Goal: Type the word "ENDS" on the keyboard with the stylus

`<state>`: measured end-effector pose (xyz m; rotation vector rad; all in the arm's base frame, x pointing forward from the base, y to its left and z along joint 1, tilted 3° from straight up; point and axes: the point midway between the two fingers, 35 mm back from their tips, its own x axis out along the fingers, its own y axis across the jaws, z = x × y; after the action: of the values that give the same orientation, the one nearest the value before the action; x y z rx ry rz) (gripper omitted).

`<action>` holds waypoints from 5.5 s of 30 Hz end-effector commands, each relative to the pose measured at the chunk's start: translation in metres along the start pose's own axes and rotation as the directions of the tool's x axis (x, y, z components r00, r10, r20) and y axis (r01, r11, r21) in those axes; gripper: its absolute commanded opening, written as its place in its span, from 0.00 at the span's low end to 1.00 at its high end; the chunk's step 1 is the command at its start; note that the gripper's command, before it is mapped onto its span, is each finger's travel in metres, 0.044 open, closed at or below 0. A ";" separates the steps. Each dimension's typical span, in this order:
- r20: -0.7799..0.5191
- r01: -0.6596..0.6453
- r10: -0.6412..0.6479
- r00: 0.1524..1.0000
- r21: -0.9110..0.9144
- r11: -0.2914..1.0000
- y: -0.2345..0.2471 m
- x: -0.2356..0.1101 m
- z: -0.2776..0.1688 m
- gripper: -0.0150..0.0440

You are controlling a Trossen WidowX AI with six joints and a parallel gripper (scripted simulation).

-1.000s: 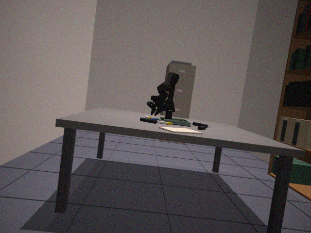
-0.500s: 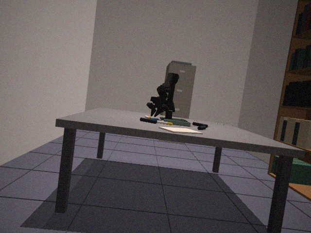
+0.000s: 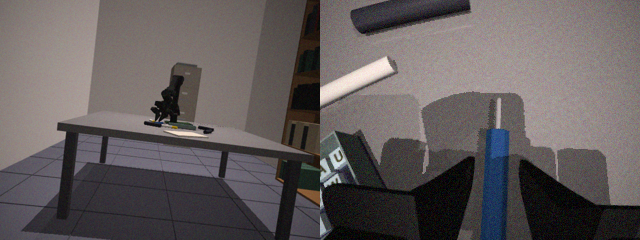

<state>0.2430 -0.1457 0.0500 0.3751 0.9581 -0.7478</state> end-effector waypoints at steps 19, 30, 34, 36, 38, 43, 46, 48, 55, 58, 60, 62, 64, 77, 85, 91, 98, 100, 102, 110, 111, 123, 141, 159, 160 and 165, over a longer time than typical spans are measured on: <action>-0.005 0.000 0.000 1.000 -0.004 1.000 0.000 0.012 -0.008 0.51; -0.003 0.002 -0.002 1.000 -0.001 1.000 0.000 0.011 -0.007 0.25; -0.003 0.002 -0.002 1.000 -0.001 1.000 0.000 0.011 -0.007 0.25; -0.003 0.002 -0.002 1.000 -0.001 1.000 0.000 0.011 -0.007 0.25; -0.002 0.002 -0.002 1.000 -0.001 1.000 0.000 0.009 -0.006 0.25; -0.002 0.002 -0.002 1.000 -0.001 1.000 0.000 -0.008 0.006 0.25; -0.002 0.001 -0.001 1.000 -0.001 1.000 0.000 -0.024 0.015 0.25; -0.002 0.001 -0.001 1.000 -0.001 1.000 0.000 -0.031 0.018 0.25; -0.008 0.011 -0.012 1.000 -0.116 0.993 0.008 -0.030 0.017 0.25; -0.023 0.028 -0.035 0.999 -0.255 0.967 0.016 -0.031 0.013 0.25; -0.030 0.038 -0.051 0.998 -0.341 0.939 0.021 -0.032 0.011 0.25; -0.034 0.046 -0.066 0.997 -0.419 0.907 0.027 -0.033 0.010 0.25; -0.036 0.054 -0.083 0.996 -0.495 0.867 0.032 -0.035 0.008 0.25; 0.000 0.083 -0.212 0.977 -0.920 0.384 0.063 -0.048 -0.003 0.25; 0.072 0.064 -0.277 0.958 -0.997 -0.036 0.084 -0.061 -0.008 0.25; 0.149 0.033 -0.309 0.939 -0.936 -0.351 0.100 -0.073 -0.012 0.25; 0.259 -0.024 -0.320 0.911 -0.744 -0.668 0.120 -0.089 -0.016 0.25; 0.293 -0.044 -0.317 0.902 -0.669 -0.742 0.127 -0.094 -0.017 0.25; 0.327 -0.067 -0.312 0.892 -0.587 -0.807 0.133 -0.099 -0.019 0.25; 0.441 -0.153 -0.274 0.855 -0.289 -0.945 0.156 -0.118 -0.025 0.25; 0.441 -0.153 -0.274 0.855 -0.289 -0.945 0.156 -0.118 -0.025 0.25; 0.441 -0.154 -0.274 0.855 -0.289 -0.945 0.157 -0.092 -0.042 0.25; 0.441 -0.154 -0.274 0.855 -0.289 -0.945 0.157 -0.082 -0.047 0.39; 0.441 -0.154 -0.274 0.855 -0.289 -0.945 0.157 -0.074 -0.052 0.39; 0.441 -0.154 -0.274 0.855 -0.289 -0.945 0.157 -0.074 -0.053 0.39; 0.441 -0.154 -0.274 0.855 -0.289 -0.945 0.157 -0.072 -0.054 0.39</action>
<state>0.2982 0.0249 0.0781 -2.3716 1.5135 0.6018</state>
